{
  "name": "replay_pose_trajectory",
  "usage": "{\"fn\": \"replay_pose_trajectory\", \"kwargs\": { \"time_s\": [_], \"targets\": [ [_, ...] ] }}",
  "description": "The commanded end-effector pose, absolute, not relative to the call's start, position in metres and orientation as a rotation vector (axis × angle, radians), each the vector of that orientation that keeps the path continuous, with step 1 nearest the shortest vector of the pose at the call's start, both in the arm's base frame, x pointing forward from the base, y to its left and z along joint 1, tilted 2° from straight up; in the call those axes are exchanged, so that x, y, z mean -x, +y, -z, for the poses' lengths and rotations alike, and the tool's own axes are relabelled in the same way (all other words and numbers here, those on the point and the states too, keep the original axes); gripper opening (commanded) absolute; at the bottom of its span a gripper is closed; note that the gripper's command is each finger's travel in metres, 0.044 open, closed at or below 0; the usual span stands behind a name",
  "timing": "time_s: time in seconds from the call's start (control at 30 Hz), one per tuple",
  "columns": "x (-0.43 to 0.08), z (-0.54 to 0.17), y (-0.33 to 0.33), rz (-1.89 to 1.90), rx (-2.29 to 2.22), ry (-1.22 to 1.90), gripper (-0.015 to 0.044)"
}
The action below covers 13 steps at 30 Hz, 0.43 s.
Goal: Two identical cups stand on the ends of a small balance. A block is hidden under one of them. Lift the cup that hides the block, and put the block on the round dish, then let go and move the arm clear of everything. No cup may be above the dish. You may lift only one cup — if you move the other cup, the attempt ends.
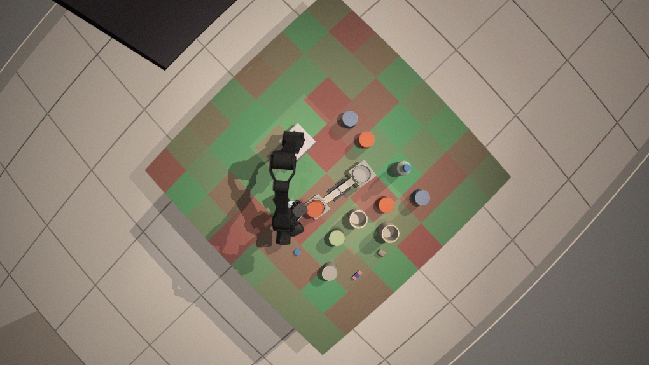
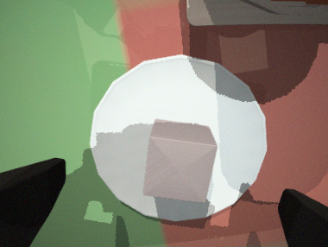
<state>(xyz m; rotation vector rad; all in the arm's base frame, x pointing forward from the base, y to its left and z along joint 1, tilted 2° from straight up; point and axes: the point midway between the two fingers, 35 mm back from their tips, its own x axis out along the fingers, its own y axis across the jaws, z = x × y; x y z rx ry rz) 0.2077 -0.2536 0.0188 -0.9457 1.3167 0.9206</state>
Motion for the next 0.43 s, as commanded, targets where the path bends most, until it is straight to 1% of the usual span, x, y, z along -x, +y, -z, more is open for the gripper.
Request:
{"fn": "replay_pose_trajectory", "kwargs": {
  "time_s": [0.0, 0.13, 0.27, 0.4],
  "targets": [
    [-0.208, -0.042, -0.255, -0.917, 0.958, 1.316, 0.0440],
    [-0.207, -0.045, -0.255, -0.917, 0.958, 1.316, 0.0440],
    [-0.204, -0.084, -0.253, -0.912, 0.956, 1.315, 0.0440],
    [-0.204, -0.087, -0.252, -0.912, 0.956, 1.315, 0.0440]
  ]
}}
